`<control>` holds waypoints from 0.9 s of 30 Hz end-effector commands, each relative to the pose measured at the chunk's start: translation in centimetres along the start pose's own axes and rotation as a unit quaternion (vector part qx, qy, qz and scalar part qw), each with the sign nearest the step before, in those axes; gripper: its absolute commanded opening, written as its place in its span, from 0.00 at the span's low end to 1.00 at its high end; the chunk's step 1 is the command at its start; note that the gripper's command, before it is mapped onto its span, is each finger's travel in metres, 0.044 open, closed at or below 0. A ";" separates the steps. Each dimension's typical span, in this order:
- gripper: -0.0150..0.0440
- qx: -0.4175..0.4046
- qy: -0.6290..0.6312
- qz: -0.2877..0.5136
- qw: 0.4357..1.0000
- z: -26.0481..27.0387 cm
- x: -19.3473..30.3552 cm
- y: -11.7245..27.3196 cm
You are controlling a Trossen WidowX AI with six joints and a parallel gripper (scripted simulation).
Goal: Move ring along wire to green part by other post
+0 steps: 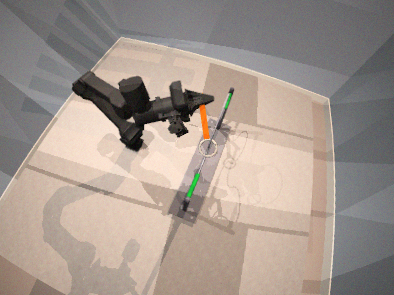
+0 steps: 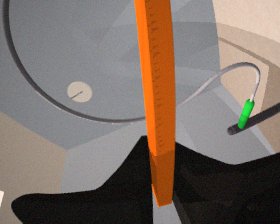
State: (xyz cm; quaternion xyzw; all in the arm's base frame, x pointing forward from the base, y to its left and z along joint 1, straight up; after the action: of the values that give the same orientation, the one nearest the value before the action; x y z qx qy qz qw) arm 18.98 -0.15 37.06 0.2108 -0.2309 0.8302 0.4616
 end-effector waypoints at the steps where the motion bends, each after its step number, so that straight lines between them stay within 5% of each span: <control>1: 0.00 0.010 0.011 -0.001 1.000 0.3 0.1 0.0; 27: 0.00 0.098 0.148 -0.079 0.981 0.7 1.1 -1.3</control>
State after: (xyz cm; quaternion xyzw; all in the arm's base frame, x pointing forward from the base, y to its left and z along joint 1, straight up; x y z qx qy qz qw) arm 19.59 0.77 38.29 0.1583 -0.0816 0.8319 0.5256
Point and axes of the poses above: the point midway between the two fingers, 35 mm back from their tips, its own y axis back along the fingers, its own z axis across the jaws, x = y × z, the point moved 8 cm from there along y, back along the fingers, and after that the axes turned 15 degrees about -y, right-handed, at the moved point
